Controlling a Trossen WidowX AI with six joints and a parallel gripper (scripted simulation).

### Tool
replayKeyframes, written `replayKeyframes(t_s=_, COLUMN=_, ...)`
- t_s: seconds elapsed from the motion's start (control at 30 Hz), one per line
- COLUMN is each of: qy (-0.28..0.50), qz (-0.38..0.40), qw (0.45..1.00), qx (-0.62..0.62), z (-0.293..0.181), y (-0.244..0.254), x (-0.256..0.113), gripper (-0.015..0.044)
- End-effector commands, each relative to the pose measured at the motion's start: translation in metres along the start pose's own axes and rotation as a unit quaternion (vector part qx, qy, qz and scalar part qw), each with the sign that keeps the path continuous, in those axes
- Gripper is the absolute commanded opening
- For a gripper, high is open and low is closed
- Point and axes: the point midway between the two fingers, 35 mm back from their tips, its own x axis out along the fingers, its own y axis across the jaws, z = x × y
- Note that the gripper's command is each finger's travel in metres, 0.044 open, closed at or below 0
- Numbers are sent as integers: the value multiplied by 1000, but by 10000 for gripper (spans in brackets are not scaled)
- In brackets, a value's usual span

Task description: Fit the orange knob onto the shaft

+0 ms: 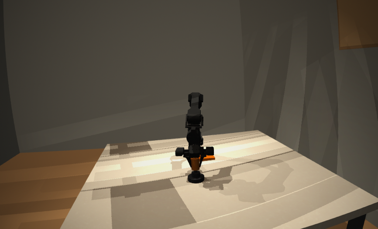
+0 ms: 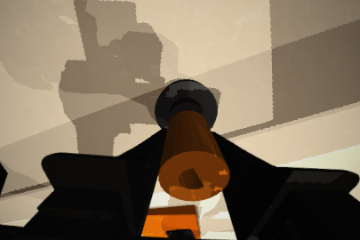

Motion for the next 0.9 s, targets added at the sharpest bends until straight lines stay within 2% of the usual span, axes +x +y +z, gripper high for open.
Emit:
replayKeyframes(t_s=0.0, qy=-3, qz=0, qw=1000, qx=7, z=-1, y=0, x=-4, gripper=0)
replayKeyframes(t_s=0.23, qy=-3, qz=0, qw=994, qx=107, z=-1, y=1, x=-5, gripper=0)
replayKeyframes(t_s=0.87, qy=-3, qz=0, qw=994, qx=107, z=-1, y=0, x=1, gripper=0)
